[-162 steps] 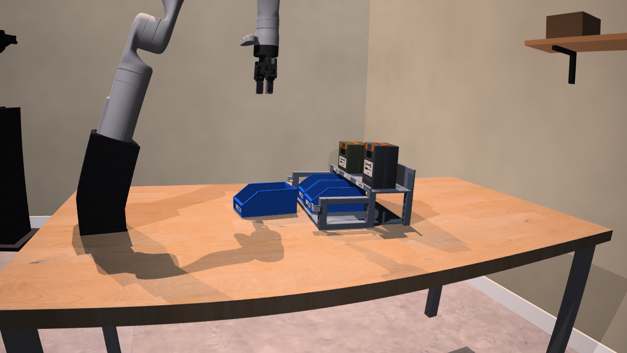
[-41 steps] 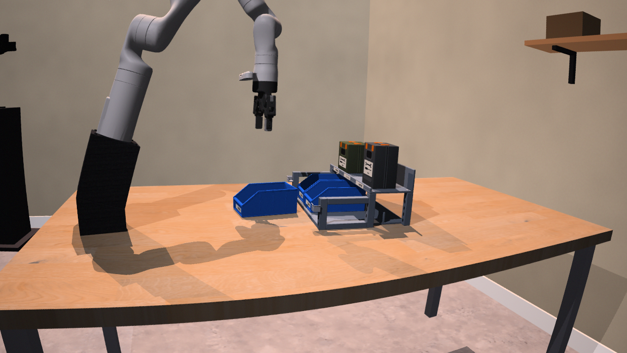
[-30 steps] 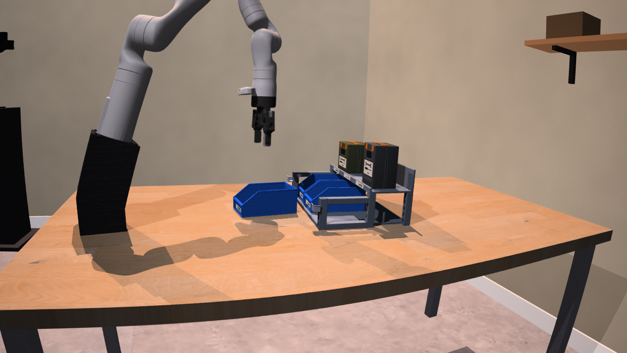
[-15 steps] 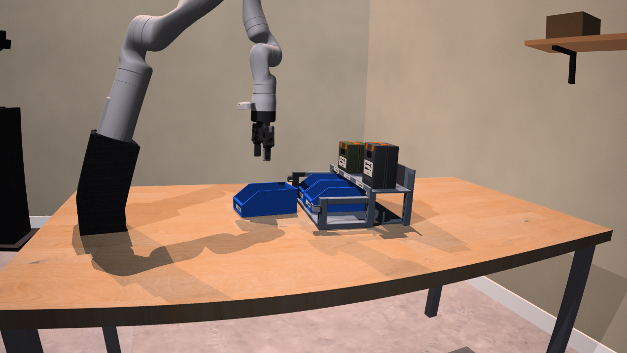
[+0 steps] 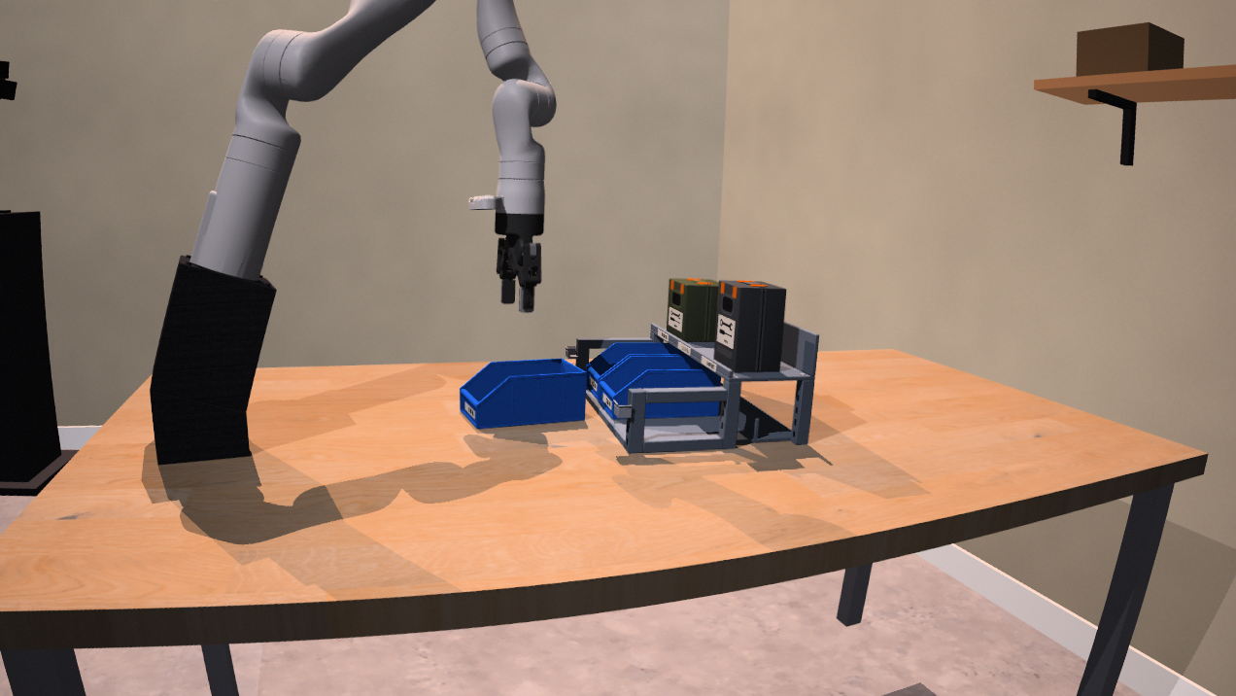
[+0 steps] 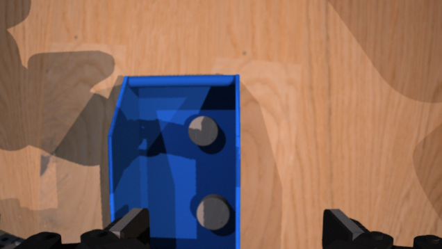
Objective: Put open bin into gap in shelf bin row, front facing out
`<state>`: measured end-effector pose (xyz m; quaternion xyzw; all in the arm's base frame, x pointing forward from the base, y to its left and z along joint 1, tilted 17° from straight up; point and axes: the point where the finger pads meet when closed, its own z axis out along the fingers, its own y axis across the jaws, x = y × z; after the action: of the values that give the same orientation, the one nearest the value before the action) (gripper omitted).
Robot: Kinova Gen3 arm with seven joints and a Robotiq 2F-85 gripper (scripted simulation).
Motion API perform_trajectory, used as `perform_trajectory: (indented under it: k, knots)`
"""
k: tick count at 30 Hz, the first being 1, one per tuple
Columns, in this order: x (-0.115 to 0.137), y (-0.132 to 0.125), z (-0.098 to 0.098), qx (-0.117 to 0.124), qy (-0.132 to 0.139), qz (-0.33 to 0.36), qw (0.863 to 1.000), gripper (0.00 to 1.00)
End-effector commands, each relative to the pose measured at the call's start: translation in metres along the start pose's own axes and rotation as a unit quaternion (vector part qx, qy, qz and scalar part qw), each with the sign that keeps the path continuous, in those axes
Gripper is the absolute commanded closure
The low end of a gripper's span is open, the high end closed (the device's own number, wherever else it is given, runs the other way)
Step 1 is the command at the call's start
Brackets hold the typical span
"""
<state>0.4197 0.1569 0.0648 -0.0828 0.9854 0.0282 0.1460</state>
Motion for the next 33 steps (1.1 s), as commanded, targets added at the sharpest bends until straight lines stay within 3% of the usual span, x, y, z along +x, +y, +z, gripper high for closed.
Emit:
perform_trajectory:
  k: [1, 33]
  knots:
    - [-0.0005, 0.0007, -0.0007, -0.001, -0.001, 0.000, 1.000, 0.00]
    - [-0.0004, 0.0013, -0.0083, -0.001, -0.001, 0.000, 1.000, 0.00]
